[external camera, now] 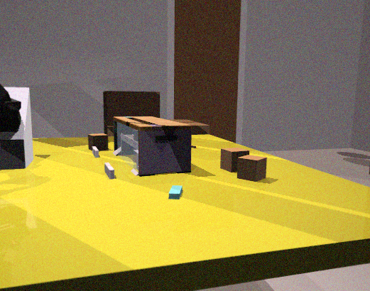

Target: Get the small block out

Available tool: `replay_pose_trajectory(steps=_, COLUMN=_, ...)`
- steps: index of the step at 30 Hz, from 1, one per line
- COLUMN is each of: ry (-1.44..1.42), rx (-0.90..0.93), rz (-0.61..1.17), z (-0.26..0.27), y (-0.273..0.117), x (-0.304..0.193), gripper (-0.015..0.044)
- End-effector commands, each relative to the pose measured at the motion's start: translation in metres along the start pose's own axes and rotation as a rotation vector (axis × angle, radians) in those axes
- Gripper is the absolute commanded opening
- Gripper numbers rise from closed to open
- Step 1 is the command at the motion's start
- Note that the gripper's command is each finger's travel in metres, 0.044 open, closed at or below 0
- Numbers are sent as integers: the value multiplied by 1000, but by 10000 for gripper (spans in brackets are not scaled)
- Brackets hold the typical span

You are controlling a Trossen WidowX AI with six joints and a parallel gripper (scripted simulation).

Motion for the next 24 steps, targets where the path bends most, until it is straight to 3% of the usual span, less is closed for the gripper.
replay_pose_trajectory(steps=1, ry=3, rx=0, rz=-2, z=0, y=0, x=1, gripper=400)
replay_pose_trajectory(steps=9, ry=170, rx=14, rz=-171, z=-16, y=-32, x=34, gripper=400)
replay_pose_trajectory(steps=24, ry=548, rx=132, rz=-684, z=-65, y=-149, x=95, gripper=400)
Point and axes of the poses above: the point midway between the two fingers, 35 mm back from their tips, its own y axis out along the fingers, its own z axis across the jaws, x = y × z, the point moved 8 cm from there along -y, back along the fingers, and after that the axes turned 8 degrees about -y, right-handed, at the moved point
